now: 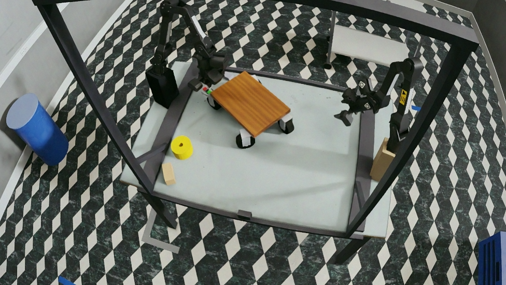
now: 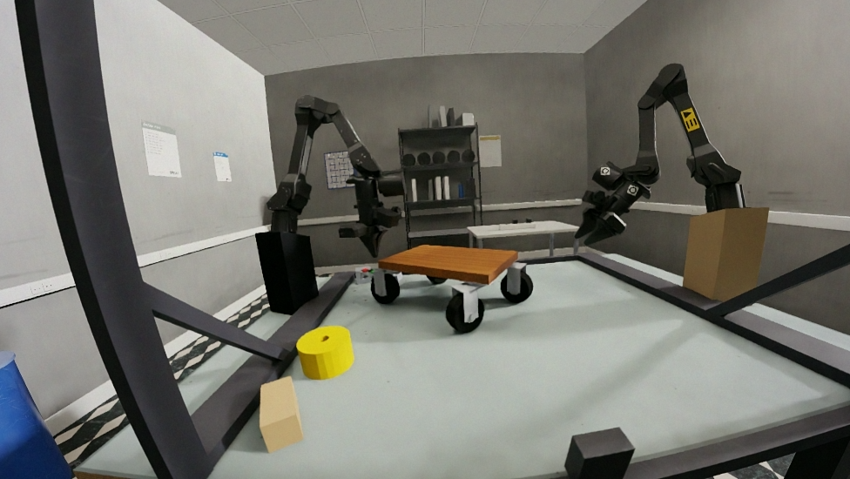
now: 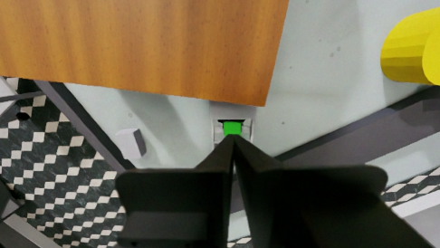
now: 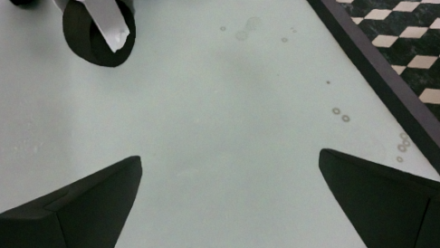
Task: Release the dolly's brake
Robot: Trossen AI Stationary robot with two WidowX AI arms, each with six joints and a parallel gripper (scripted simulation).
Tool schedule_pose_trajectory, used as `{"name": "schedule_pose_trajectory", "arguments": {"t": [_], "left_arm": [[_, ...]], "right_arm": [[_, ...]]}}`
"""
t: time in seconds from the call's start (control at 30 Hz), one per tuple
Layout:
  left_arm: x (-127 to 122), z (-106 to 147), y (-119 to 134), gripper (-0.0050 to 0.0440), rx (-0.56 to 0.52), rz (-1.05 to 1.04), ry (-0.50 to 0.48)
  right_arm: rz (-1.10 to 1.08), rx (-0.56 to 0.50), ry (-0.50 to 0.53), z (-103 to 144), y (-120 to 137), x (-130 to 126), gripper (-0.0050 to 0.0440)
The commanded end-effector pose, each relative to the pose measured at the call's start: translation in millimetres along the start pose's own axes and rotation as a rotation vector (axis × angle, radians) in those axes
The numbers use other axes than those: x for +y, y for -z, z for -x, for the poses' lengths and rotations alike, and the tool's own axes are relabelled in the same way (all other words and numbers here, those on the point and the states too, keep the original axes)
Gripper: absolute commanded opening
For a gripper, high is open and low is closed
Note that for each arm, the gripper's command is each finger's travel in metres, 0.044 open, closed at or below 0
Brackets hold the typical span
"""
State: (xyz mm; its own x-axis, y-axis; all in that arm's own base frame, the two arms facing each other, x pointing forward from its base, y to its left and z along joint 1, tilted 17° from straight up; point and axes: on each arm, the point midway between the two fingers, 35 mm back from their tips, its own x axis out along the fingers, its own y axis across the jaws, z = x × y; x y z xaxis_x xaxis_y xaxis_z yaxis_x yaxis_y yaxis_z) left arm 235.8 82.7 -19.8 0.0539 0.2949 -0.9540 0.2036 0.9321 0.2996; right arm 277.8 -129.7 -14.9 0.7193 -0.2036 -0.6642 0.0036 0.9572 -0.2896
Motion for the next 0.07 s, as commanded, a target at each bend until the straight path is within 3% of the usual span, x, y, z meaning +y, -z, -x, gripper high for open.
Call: {"name": "schedule_pose_trajectory", "arguments": {"t": [0.0,0.03], "left_arm": [[0.2,-1.2,0.9,-0.005,0.002,-0.002,0.001],[0.2,-1.2,0.9,-0.005,0.002,-0.002,0.001]], "right_arm": [[0.003,-0.009,0.003,1.1,-1.8,-1.2,0.044],[0.003,-0.009,0.003,1.1,-1.8,-1.2,0.044]]}}
